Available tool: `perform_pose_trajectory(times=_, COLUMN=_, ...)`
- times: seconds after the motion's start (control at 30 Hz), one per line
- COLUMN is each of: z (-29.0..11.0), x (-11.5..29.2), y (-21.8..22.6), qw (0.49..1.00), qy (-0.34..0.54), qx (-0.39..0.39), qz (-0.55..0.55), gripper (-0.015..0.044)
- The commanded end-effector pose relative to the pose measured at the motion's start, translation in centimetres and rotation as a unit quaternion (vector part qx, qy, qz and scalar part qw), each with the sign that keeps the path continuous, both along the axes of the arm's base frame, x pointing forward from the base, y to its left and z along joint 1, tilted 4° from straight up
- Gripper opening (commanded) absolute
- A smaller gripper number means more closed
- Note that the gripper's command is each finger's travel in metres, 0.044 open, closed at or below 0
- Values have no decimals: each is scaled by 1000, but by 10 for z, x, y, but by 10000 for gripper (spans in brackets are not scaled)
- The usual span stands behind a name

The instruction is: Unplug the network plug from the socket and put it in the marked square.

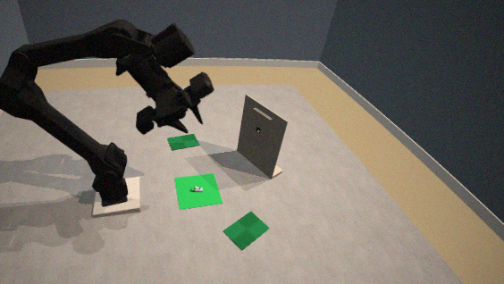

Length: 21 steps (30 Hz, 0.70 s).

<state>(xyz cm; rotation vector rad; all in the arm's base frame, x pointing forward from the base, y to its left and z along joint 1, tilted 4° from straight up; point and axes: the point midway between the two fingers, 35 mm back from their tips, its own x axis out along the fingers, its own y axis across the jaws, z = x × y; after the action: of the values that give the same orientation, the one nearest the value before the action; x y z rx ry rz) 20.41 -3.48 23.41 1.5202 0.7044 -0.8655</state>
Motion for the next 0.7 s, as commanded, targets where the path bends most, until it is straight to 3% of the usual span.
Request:
perform_pose_trajectory(times=0.0, z=2, x=0, y=1, qw=1000, qy=-1, qx=1, qz=4, gripper=261)
perform_pose_trajectory(times=0.23, z=2, x=0, y=1, qw=1000, qy=-1, qx=1, qz=4, gripper=440)
perform_pose_trajectory(times=0.67, z=2, x=0, y=1, qw=1000, qy=-1, qx=1, qz=4, gripper=440)
